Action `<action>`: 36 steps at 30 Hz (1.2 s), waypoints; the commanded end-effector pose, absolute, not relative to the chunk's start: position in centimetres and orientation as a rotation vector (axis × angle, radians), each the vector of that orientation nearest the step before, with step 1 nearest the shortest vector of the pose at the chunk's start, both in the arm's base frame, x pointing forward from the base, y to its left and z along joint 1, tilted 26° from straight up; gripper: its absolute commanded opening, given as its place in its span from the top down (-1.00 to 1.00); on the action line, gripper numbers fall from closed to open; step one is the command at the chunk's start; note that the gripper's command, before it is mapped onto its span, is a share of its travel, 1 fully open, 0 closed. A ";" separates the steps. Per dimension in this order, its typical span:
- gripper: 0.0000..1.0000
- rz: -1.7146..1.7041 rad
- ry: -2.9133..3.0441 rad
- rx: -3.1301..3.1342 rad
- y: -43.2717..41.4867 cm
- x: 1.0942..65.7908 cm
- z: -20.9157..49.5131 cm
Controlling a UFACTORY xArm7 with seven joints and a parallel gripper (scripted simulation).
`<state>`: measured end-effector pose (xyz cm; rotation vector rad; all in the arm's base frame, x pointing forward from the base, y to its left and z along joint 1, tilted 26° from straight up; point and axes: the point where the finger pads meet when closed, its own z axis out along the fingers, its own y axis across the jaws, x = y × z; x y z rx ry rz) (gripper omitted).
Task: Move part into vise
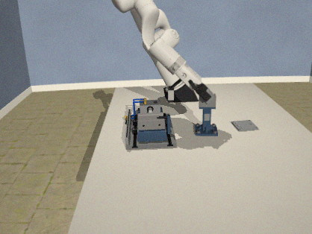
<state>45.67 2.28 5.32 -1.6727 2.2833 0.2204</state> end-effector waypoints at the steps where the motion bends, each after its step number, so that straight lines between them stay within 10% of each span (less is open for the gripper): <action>1: -0.78 0.218 2.279 -1.674 2.3 45.8 5.4; 36: -0.78 0.175 2.317 -1.699 2.3 45.7 5.2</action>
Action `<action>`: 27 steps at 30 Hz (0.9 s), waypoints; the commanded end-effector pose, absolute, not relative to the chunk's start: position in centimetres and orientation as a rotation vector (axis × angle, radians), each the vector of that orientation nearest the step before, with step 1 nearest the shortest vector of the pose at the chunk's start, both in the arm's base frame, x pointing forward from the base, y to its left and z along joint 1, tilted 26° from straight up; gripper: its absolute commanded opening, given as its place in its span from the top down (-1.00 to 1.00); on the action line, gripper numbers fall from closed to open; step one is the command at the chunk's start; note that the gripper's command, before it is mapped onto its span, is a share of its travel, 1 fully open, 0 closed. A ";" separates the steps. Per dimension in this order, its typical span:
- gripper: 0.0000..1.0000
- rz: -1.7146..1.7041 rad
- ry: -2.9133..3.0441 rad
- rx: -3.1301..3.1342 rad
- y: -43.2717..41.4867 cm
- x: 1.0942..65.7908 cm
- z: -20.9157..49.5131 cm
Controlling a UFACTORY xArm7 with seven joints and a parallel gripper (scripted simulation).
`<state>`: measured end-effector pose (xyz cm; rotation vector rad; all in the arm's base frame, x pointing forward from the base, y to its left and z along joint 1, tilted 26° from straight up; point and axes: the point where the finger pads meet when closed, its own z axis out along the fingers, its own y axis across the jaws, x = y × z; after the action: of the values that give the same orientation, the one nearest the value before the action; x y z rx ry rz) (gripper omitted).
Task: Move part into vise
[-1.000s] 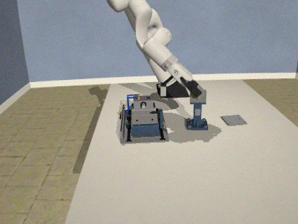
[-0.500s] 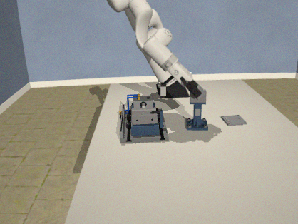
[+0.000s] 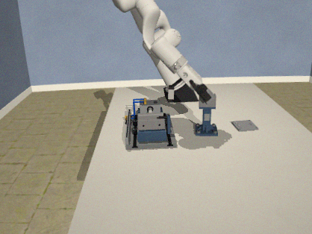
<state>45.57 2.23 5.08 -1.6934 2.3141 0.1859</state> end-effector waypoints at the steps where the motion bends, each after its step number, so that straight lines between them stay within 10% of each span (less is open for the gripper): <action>1: -0.78 0.173 2.320 -1.701 2.3 45.7 5.2; 27: -0.78 0.087 2.393 -1.749 2.5 45.7 5.2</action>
<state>45.60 2.33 5.10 -1.7377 2.3802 0.1082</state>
